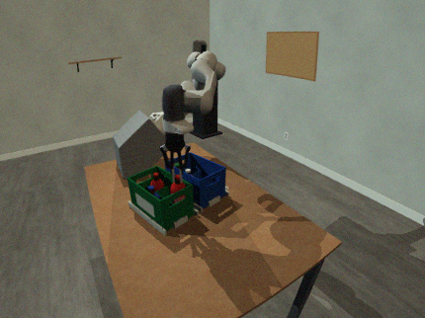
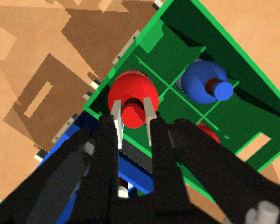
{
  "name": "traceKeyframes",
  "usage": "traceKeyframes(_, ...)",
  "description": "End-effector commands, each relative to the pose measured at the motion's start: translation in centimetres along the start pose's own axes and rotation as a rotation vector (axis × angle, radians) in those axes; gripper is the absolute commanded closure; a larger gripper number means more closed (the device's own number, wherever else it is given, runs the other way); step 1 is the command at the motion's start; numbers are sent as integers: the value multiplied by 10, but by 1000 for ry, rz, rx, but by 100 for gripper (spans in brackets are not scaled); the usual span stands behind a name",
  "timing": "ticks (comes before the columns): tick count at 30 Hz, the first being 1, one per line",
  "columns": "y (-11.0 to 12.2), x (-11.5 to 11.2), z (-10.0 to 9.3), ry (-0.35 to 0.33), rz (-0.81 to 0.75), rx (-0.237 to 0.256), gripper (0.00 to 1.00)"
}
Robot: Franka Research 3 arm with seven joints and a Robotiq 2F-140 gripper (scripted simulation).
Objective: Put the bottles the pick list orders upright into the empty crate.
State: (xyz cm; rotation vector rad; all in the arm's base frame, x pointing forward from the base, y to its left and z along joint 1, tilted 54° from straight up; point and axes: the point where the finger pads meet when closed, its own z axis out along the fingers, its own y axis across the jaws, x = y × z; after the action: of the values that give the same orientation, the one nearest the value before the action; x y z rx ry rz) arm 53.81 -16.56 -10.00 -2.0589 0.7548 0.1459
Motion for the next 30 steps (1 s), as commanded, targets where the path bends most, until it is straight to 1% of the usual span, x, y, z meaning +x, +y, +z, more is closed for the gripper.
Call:
traceKeyframes(1, 1, 2, -15, 9, 4, -3, 100)
traceKeyframes(8, 1, 2, -27, 9, 4, -3, 100)
traceKeyframes(10, 1, 2, -27, 9, 4, -3, 100)
traceKeyframes(25, 1, 2, -52, 9, 4, -3, 100)
traceKeyframes(27, 1, 2, -52, 9, 4, -3, 100)
traceKeyframes(30, 1, 2, -57, 9, 4, -3, 100)
